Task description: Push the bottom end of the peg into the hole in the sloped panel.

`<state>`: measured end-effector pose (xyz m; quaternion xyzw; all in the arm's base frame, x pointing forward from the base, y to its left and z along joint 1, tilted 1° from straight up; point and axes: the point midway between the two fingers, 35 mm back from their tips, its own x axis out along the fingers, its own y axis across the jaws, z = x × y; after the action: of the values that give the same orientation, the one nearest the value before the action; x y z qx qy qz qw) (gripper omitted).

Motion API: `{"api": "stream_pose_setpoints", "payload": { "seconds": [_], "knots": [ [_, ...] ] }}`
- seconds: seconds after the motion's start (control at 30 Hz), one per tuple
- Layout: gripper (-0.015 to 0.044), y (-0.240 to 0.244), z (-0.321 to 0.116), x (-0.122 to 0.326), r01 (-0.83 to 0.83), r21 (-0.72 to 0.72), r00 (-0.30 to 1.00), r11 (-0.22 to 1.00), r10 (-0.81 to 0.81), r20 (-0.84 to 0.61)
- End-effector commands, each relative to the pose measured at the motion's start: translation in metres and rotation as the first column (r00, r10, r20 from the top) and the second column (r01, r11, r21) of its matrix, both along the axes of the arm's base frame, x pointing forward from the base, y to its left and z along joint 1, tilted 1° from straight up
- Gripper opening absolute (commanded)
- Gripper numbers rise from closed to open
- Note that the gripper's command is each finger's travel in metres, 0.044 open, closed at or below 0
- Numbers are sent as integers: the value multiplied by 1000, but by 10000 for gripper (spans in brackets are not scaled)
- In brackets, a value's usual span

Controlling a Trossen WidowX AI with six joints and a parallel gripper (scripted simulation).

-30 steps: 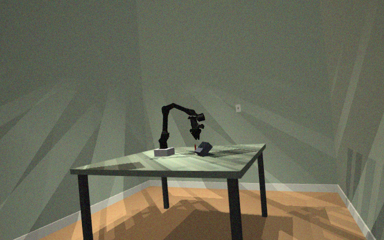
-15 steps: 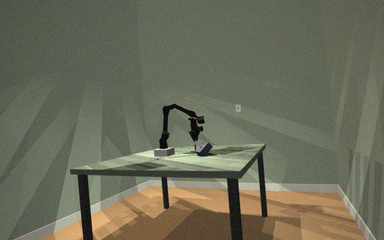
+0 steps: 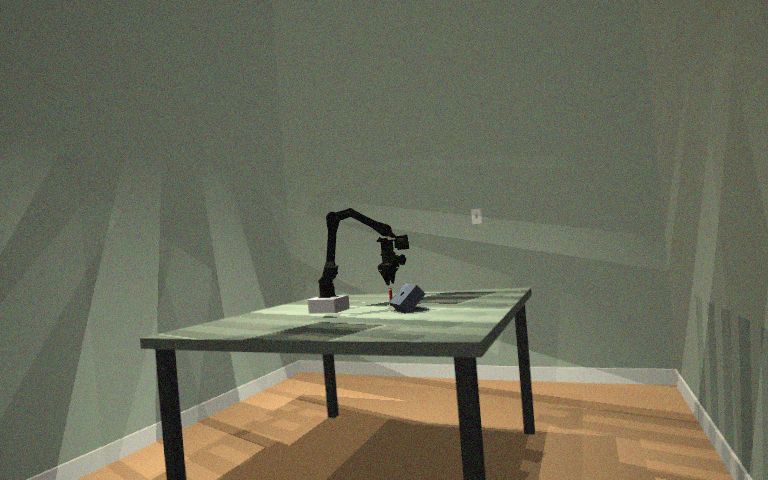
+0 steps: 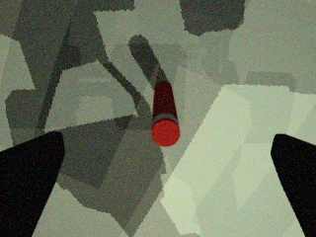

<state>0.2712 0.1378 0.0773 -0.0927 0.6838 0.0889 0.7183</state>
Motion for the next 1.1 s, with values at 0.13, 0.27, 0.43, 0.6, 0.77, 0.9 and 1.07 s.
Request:
{"api": "stream_pose_setpoints", "payload": {
  "seconds": [0.13, 0.27, 0.43, 0.6, 0.77, 0.9, 1.07],
  "knots": [
    [440, 0, -16, -2, 4, -1, 1000, 1000, -4, -13],
    [440, 0, -23, -1, 4, -1, 1000, 1000, -4, -13],
    [440, 1, -31, -1, 4, -1, 1000, 1000, -4, -13],
    [440, 0, -39, -1, 4, -1, 1000, 1000, -4, -13],
    [440, 0, -47, -1, 4, -1, 1000, 1000, -4, -13],
    [440, 0, -54, -1, 4, -1, 1000, 1000, -4, -14],
    [440, 0, -60, -2, 4, -1, 1000, 1000, -4, -14]
  ]
}}
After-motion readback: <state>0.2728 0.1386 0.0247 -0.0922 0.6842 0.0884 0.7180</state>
